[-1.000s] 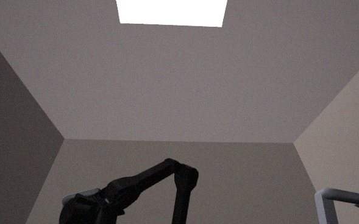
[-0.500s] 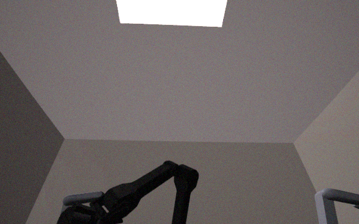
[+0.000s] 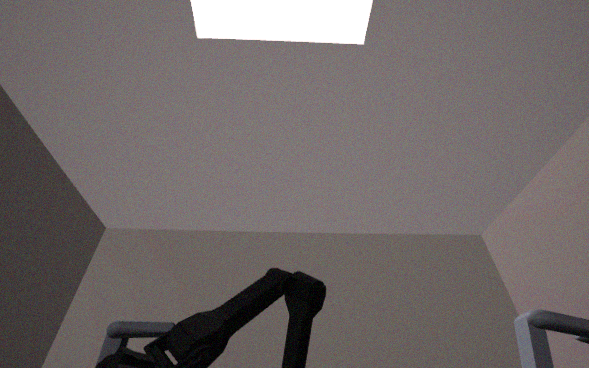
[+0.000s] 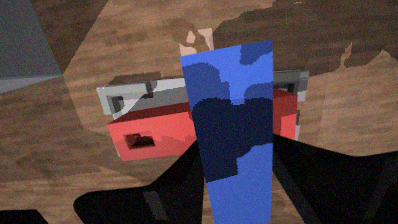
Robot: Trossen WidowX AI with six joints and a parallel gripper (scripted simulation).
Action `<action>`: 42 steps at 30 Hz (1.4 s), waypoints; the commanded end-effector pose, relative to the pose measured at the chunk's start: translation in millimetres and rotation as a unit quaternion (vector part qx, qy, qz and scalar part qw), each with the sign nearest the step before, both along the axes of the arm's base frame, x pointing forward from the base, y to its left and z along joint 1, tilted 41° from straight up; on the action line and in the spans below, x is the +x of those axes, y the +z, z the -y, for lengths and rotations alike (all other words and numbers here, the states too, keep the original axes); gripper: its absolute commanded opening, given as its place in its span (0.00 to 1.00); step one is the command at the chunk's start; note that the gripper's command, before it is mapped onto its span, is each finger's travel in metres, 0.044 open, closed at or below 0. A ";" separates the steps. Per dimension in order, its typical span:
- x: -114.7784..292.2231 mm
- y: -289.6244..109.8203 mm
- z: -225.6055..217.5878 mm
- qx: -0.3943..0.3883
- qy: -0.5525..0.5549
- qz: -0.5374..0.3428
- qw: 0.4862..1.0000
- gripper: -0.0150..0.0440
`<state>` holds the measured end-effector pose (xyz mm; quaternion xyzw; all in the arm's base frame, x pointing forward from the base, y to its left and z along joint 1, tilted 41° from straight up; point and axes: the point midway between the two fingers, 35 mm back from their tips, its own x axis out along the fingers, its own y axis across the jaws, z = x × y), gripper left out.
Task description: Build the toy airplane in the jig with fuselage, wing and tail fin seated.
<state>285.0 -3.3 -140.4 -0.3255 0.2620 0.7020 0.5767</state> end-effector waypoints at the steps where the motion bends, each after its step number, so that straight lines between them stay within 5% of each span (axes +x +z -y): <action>1: 0.3 0.3 0.1 0.000 0.000 0.001 1.000 0.59; 8: 0.3 0.3 0.1 0.000 0.000 0.001 1.000 0.34; 23: 0.3 0.3 0.1 0.000 0.000 0.001 1.000 1.00; 32: 1.0 2.2 2.0 0.000 0.000 0.001 1.000 1.00; 38: 10.5 62.6 54.4 -0.001 -0.003 0.000 1.000 1.00; 42: 11.2 64.1 57.0 -0.001 -0.003 0.000 1.000 1.00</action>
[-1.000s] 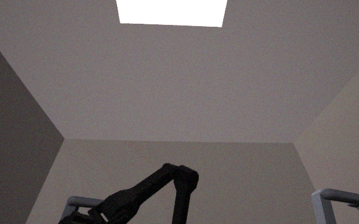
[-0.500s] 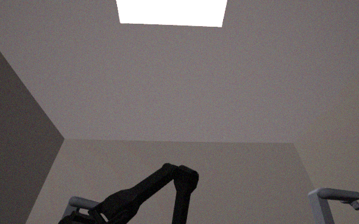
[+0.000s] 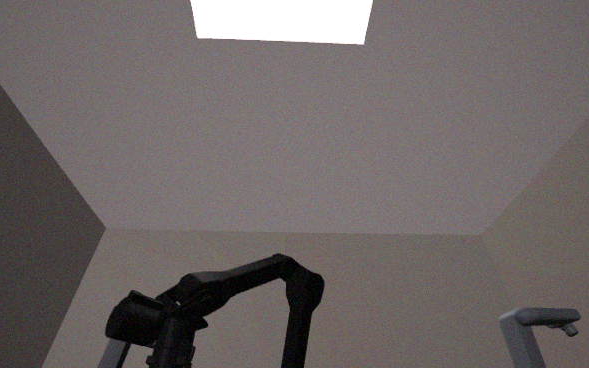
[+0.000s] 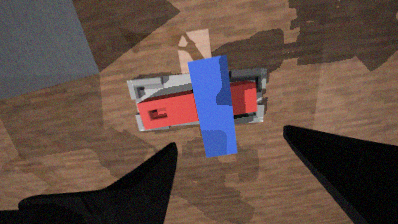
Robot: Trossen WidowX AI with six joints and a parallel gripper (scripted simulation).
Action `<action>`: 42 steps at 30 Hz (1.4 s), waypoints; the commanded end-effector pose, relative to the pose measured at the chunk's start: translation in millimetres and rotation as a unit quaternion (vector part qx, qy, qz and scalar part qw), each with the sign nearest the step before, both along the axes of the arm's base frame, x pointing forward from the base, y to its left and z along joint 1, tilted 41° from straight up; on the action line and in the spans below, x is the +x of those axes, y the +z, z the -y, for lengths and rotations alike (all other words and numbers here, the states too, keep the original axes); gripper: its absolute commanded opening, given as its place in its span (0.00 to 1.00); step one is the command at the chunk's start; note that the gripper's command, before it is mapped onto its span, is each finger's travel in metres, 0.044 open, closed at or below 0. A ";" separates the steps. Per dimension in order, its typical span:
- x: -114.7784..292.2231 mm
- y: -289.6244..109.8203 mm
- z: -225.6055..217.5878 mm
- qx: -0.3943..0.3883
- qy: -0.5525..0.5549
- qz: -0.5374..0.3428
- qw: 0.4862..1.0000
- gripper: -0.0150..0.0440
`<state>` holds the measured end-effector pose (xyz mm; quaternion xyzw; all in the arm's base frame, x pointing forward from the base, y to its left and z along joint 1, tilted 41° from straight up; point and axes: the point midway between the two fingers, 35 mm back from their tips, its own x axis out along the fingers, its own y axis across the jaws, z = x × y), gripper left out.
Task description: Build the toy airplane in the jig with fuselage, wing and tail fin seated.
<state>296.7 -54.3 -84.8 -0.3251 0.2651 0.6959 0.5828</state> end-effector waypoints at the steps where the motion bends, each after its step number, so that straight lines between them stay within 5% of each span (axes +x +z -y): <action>1: 0.0 8.0 6.4 0.000 0.006 -0.002 1.000 1.00; 9: 0.8 6.9 5.6 -0.030 -0.199 -0.173 0.964 1.00; 19: 2.1 4.9 4.1 -0.076 -0.505 -0.429 0.745 1.00; 37: 2.4 6.8 2.6 -0.077 -0.510 -0.432 0.739 1.00; 42: 0.5 55.3 -39.1 -0.083 -0.516 -0.428 0.737 1.00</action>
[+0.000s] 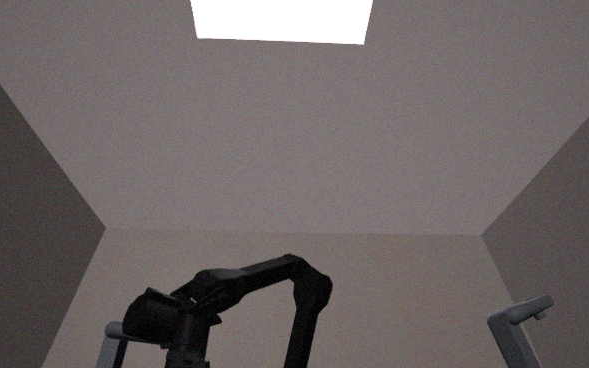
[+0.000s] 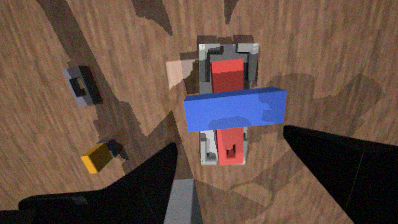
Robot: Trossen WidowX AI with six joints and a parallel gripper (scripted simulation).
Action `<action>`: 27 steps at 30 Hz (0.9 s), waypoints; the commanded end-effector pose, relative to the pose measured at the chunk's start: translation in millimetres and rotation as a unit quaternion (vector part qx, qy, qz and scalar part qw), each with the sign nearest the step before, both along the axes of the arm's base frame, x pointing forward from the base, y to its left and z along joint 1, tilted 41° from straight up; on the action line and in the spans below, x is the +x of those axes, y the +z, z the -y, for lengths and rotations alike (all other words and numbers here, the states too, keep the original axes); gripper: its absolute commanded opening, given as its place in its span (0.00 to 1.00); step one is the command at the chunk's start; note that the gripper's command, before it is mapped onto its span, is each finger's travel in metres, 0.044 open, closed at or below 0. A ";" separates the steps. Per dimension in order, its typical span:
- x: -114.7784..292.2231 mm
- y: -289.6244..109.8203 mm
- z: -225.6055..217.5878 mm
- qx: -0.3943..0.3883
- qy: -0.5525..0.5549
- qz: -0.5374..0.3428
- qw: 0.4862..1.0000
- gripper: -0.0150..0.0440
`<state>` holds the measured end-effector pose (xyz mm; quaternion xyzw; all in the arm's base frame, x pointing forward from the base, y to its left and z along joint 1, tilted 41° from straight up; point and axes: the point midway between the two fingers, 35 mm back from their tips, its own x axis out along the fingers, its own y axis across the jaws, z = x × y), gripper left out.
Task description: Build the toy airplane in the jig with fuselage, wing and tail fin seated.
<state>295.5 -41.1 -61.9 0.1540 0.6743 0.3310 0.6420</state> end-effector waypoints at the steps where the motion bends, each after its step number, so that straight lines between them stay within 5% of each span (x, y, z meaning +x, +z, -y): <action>1: -0.7 42.9 -35.8 -0.007 0.001 0.009 1.000 1.00; 17: -108.2 151.7 -157.7 0.006 0.001 0.007 1.000 1.00; 27: -122.9 139.3 -179.0 0.010 0.004 0.004 1.000 1.00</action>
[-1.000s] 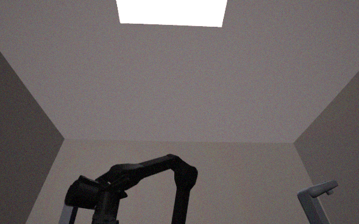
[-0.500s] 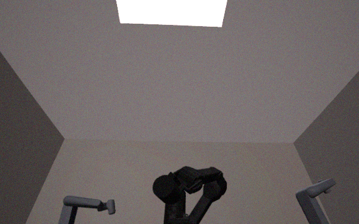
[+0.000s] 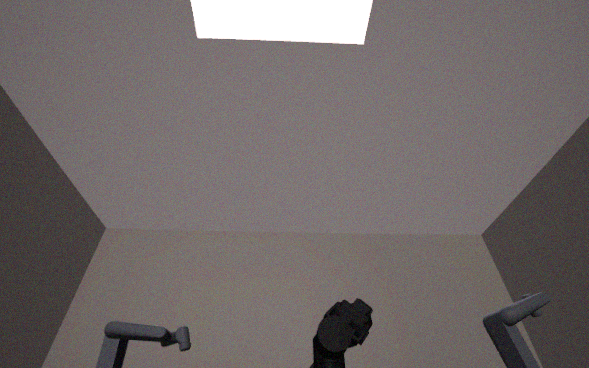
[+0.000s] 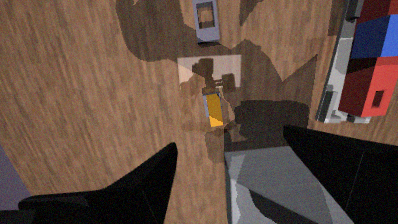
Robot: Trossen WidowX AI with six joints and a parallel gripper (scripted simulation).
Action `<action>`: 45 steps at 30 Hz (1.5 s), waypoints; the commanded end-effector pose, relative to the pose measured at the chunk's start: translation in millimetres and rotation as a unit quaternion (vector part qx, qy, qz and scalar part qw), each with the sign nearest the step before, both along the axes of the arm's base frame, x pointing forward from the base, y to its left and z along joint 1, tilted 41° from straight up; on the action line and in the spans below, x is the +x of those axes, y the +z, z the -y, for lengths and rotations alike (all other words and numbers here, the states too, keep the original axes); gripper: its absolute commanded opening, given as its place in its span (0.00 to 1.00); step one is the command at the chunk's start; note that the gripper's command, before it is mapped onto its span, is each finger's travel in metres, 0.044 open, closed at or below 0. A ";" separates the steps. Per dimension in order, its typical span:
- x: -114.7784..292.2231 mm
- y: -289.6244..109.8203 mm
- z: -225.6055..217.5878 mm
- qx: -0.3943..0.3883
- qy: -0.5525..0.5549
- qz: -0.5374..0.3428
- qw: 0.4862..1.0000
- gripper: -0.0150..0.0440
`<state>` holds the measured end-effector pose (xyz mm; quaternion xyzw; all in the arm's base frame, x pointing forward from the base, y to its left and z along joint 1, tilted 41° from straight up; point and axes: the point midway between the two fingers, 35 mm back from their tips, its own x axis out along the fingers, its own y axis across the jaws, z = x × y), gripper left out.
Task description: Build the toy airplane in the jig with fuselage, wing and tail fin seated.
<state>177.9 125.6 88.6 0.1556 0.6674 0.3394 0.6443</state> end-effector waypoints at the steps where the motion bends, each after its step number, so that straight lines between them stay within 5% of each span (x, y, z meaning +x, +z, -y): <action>1: -7.2 -22.0 -21.7 0.002 0.001 -0.003 1.000 1.00; 45: -19.6 -82.6 -75.7 0.005 0.002 -0.004 1.000 1.00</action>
